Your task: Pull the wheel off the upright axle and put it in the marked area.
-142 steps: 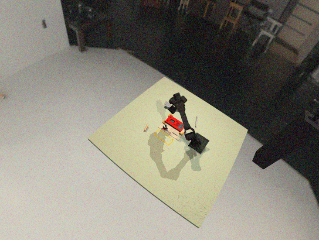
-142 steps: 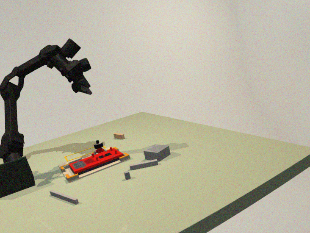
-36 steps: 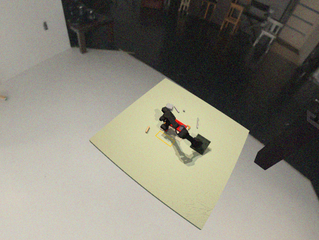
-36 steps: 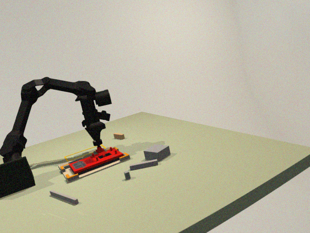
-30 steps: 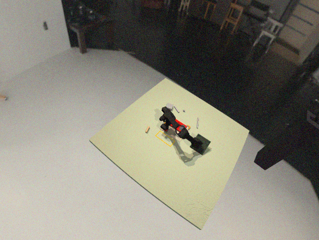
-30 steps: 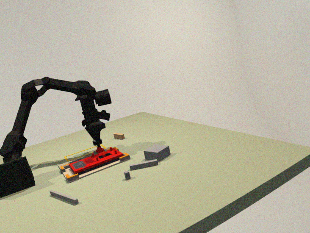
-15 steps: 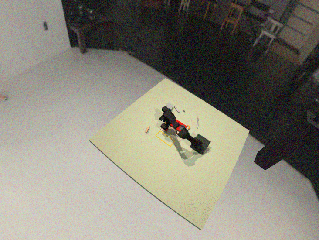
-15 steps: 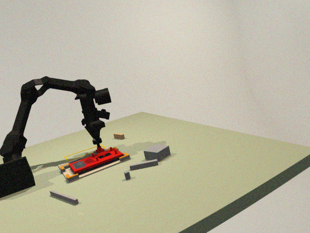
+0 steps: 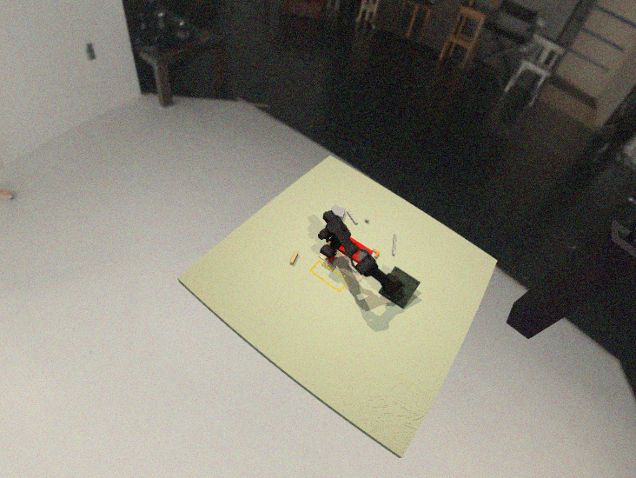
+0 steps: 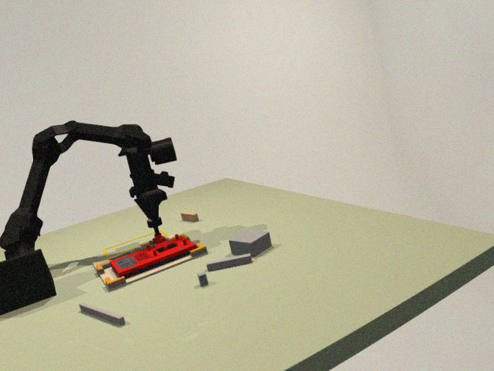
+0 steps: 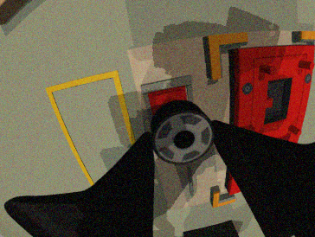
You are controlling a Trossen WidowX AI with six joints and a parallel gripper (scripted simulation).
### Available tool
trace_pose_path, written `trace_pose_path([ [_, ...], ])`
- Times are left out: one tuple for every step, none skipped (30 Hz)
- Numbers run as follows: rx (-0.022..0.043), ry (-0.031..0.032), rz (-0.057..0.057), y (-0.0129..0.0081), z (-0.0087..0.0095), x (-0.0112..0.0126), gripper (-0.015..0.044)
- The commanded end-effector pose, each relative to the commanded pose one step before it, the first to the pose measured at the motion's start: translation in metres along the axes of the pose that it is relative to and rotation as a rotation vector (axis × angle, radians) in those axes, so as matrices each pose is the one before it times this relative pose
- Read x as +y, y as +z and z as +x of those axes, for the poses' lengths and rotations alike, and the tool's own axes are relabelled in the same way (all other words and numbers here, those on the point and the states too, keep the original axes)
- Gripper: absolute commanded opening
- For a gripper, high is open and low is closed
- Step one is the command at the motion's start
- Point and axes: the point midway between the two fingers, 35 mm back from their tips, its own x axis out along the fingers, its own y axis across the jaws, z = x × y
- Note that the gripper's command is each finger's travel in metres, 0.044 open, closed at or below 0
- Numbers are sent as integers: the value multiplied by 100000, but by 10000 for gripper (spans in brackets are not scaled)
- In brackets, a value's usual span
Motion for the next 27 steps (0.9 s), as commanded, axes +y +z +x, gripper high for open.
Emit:
trace_pose_path([
  [-189,-169,-435,16,-248,-45,0],
  [-5,2,5,-1,-32,0,0],
  [-5,2,5,-1,-32,0,0],
  [-5,2,5,-1,-32,0,0],
  [-5,2,5,-1,-32,0,0],
  [-5,2,5,-1,-32,0,0],
  [-5,2,5,-1,-32,0,0],
  [-5,2,5,-1,-32,0,0],
  [-5,2,5,-1,-32,0,0],
  [-5,2,5,-1,-32,0,0],
  [-5,2,5,-1,-32,0,0],
  [-5,2,5,-1,-32,0,0],
  [-5,2,5,-1,-32,0,0],
  [-5,2,5,-1,-32,0,0],
  [-5,2,5,-1,-32,0,0],
  [-5,2,5,-1,-32,0,0],
  [-5,2,5,-1,-32,0,0],
  [-5,2,5,-1,-32,0,0],
  [-5,2,5,-1,-32,0,0],
  [-5,2,5,-1,-32,0,0],
  [-5,2,5,-1,-32,0,0],
  [-5,2,5,-2,-32,0,0],
  [0,-5,1,4,-58,-1,0],
  [-1,-9,3,8,-120,-1,0],
  [-1,-12,4,9,-166,-1,0],
  [-1,-15,5,9,-215,-1,0],
  [0,-17,6,6,-266,1,0],
])
